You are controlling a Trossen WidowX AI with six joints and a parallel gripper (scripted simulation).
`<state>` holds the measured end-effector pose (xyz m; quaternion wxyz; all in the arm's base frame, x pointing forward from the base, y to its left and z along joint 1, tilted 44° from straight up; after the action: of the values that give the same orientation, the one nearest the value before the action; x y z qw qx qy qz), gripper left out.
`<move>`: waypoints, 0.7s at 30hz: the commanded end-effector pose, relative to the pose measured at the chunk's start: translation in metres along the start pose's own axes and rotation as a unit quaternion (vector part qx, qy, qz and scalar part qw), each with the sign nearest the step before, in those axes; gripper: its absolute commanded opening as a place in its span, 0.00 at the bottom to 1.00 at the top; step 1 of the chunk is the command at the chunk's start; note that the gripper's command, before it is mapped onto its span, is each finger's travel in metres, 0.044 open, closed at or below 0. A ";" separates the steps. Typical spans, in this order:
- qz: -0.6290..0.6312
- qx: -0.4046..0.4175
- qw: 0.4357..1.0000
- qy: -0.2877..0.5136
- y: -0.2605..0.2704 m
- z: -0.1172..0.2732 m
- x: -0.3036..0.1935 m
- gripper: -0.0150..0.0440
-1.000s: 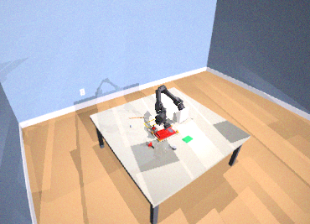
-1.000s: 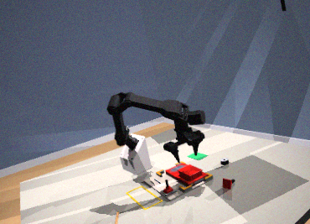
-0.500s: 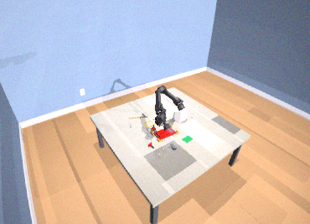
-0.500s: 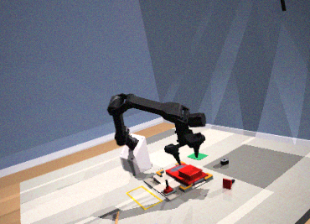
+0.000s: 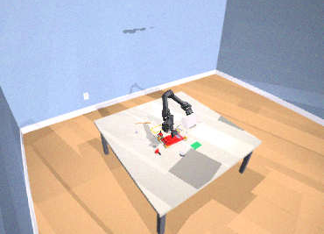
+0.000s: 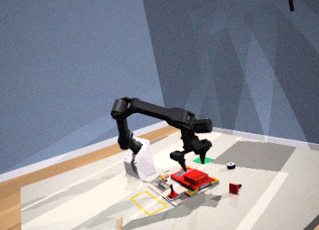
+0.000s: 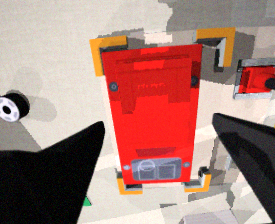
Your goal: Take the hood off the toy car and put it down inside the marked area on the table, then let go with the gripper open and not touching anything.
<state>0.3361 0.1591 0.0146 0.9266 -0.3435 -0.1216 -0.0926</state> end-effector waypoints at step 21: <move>0.003 -0.004 1.000 0.001 -0.001 -0.021 -0.001 1.00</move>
<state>0.3384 0.1486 0.0029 0.9264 -0.3440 -0.1217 -0.0926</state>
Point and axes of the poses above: the point midway between the two fingers, 35 mm back from their tips, its own z axis back along the fingers, its own y axis across the jaws, x = y × z, the point moved 9 cm from there along z, back along the fingers, and after that the axes turned 15 degrees about -z, right-handed, at the moved point
